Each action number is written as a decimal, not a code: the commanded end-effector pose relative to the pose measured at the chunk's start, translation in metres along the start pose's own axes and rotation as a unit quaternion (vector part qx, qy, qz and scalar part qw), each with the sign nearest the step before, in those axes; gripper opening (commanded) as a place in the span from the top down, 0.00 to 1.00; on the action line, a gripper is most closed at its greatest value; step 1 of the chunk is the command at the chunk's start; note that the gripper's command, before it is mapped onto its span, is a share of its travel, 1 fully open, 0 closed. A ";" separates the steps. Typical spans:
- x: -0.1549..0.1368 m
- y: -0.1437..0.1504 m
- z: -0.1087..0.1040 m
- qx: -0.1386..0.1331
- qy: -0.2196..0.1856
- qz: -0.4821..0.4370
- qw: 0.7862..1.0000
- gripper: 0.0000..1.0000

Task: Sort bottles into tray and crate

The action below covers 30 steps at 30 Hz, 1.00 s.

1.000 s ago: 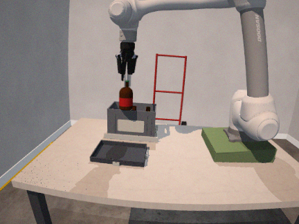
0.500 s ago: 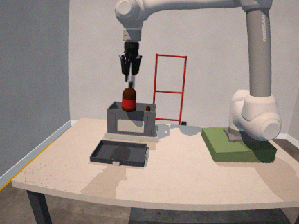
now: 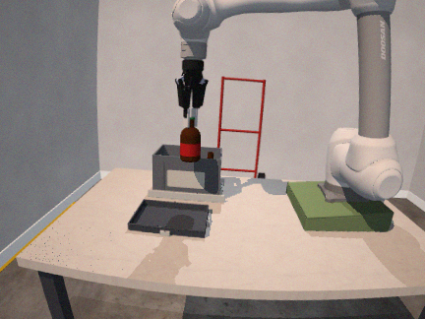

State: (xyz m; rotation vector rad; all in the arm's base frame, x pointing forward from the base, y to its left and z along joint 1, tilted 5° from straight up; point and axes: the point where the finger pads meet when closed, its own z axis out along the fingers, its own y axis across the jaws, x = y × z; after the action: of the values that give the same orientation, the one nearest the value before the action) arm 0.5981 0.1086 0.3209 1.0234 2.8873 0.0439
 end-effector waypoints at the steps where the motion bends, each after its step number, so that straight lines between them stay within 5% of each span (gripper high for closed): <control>1: 0.009 0.000 0.000 0.000 0.000 0.000 1.000 1.00; 30: 0.047 0.029 0.000 0.000 0.000 0.000 1.000 1.00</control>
State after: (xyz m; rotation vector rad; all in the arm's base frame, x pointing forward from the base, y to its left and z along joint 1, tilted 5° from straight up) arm 0.5793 0.1564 0.3193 1.0234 2.8871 0.0440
